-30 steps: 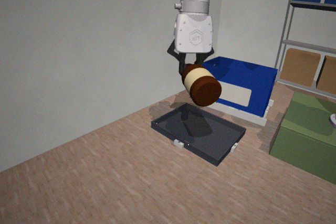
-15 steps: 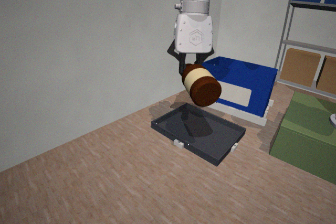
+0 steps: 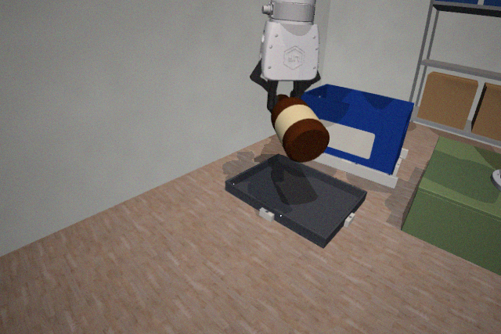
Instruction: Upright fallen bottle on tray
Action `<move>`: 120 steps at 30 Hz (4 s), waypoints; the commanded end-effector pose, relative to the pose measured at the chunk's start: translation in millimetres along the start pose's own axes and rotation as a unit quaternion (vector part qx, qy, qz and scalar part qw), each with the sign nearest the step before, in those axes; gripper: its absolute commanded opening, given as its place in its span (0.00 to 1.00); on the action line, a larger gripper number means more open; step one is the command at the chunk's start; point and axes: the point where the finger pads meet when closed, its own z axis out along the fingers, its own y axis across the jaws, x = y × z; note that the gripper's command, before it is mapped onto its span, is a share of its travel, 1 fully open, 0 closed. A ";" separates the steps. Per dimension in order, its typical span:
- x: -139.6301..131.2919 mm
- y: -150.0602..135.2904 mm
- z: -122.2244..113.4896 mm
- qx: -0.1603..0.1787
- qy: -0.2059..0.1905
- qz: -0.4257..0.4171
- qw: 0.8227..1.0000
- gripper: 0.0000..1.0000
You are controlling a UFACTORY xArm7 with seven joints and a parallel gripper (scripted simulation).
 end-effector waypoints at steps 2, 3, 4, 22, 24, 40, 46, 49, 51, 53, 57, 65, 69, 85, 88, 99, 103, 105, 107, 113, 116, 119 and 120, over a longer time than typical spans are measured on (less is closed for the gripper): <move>0.6 -1.4 -1.9 0.002 0.021 0.000 1.000 0.00; 0.5 -1.4 -2.0 0.002 0.025 0.000 1.000 0.00; 0.4 -1.5 -2.1 0.002 0.028 0.000 1.000 0.00; -0.8 -2.4 -2.9 0.005 0.051 -0.001 0.999 0.00; -0.8 -2.4 -2.9 0.005 0.051 -0.001 0.999 0.00; -0.8 -2.3 -2.9 0.005 0.052 -0.001 0.999 0.00; -0.7 -2.0 -2.8 0.004 0.060 0.000 0.998 0.00; -0.6 -1.8 -2.8 0.003 0.064 0.000 0.998 0.00; -0.6 -1.7 -2.8 0.003 0.070 0.000 0.998 0.00; -0.5 -1.5 -2.8 0.002 0.076 0.000 0.997 0.00; -0.6 -1.4 -2.8 0.001 0.090 0.000 0.996 0.00; -0.9 -1.5 -3.1 0.002 0.111 0.000 0.994 0.00; -1.3 -1.8 -3.4 0.003 0.123 0.000 0.992 0.00; -1.9 -2.4 -3.8 0.005 0.138 0.000 0.990 0.00; -1.9 -2.4 -3.8 0.005 0.138 0.000 0.990 0.00; -1.9 -2.3 -3.8 0.005 0.138 0.000 0.990 0.00; -2.0 -2.2 -3.7 0.005 0.140 0.000 0.990 0.00; -2.1 -2.1 -3.7 0.004 0.142 0.000 0.990 0.00; -2.2 -2.0 -3.6 0.004 0.146 0.000 0.989 0.00; -2.5 -1.5 -3.4 0.002 0.161 0.000 0.987 0.00; -2.6 -1.5 -3.4 0.002 0.164 0.000 0.986 0.00; -2.8 -1.3 -3.4 0.001 0.175 0.000 0.985 0.00; -2.8 -1.3 -3.4 0.001 0.178 0.000 0.984 0.00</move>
